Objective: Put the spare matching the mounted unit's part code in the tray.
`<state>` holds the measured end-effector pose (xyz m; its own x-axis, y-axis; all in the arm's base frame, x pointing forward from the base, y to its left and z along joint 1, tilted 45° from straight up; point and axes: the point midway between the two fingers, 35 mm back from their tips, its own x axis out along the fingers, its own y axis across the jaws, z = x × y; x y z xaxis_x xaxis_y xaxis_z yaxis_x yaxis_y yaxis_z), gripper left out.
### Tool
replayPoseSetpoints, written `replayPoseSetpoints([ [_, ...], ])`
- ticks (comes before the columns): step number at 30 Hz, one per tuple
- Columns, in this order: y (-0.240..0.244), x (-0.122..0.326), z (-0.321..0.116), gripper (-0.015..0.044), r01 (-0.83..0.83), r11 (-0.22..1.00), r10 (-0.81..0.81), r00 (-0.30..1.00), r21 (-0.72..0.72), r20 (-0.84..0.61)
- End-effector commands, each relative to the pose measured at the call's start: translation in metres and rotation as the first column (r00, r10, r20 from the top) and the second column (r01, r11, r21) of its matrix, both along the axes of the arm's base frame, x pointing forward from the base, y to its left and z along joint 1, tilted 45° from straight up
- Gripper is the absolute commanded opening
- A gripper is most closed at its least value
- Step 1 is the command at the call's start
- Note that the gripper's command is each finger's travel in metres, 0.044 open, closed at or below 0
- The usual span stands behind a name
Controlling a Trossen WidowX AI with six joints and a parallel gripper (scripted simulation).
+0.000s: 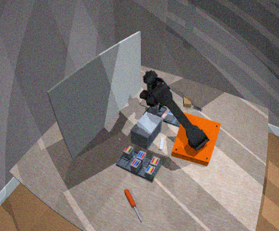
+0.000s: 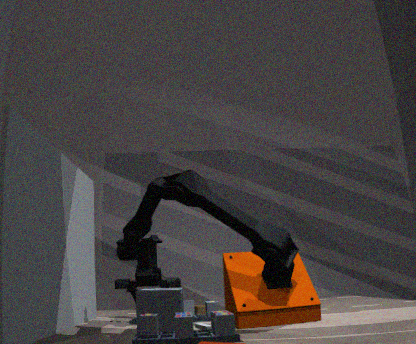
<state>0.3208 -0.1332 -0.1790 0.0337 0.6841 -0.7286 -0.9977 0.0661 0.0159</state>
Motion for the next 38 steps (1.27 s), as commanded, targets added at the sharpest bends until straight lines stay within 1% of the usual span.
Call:
replayPoseSetpoints([
  [1, 0.000, 0.000, 0.000, 0.0341, 0.000, 1.000, 0.000, 1.000, 0.000, 0.001],
  [5, -0.002, 0.001, 0.002, 0.0440, 0.000, 1.000, 0.000, 1.000, -0.001, 0.001],
  [7, -0.019, 0.002, 0.017, 0.0440, 0.001, 1.000, -0.001, 1.000, -0.002, 0.000],
  [11, -0.067, -0.003, 0.069, 0.0440, 0.005, 1.000, -0.005, 1.000, -0.001, -0.004],
  [13, -0.074, -0.005, 0.078, 0.0440, 0.005, 1.000, -0.005, 1.000, 0.000, -0.005],
  [16, -0.074, -0.005, 0.078, 0.0440, 0.005, 1.000, -0.005, 1.000, 0.000, -0.005],
  [17, -0.077, -0.004, 0.076, 0.0440, 0.027, 1.000, -0.027, 1.000, -0.010, 0.008],
  [38, -0.077, -0.004, 0.076, 0.0440, 0.027, 1.000, -0.027, 1.000, -0.010, 0.008],
])
